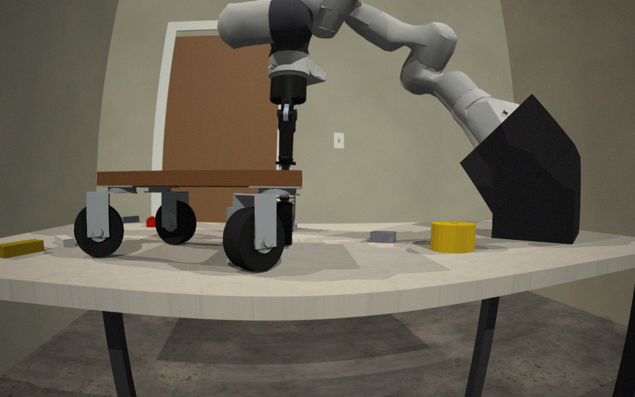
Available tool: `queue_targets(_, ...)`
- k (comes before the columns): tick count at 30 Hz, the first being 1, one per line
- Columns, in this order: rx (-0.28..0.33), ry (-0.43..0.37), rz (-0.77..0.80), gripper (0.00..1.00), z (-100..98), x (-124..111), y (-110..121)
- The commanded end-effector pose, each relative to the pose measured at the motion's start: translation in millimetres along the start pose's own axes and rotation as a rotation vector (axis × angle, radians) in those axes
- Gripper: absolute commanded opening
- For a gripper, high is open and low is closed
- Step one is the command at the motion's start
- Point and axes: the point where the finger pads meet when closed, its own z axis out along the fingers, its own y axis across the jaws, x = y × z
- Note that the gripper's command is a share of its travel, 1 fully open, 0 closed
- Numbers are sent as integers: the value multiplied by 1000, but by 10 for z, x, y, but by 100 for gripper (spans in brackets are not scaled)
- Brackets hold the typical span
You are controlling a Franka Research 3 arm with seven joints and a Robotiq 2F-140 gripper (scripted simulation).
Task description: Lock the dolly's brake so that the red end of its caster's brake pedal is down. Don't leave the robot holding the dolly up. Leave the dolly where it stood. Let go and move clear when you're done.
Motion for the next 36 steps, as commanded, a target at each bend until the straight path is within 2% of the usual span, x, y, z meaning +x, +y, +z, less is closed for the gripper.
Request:
queue_targets(1,-4,0,5,0,55,-7,7)
queue_targets(10,-4,0,5,0,53,-7,7)
queue_targets(14,-4,0,5,0,-7,-7,7)
queue_targets(24,-4,0,5,0,-453,-7,5)
queue_targets(26,-4,0,5,0,-453,-7,5)
queue_targets(31,-4,0,5,0,-687,-7,4)
queue_targets(36,-4,0,5,0,-797,-7,3)
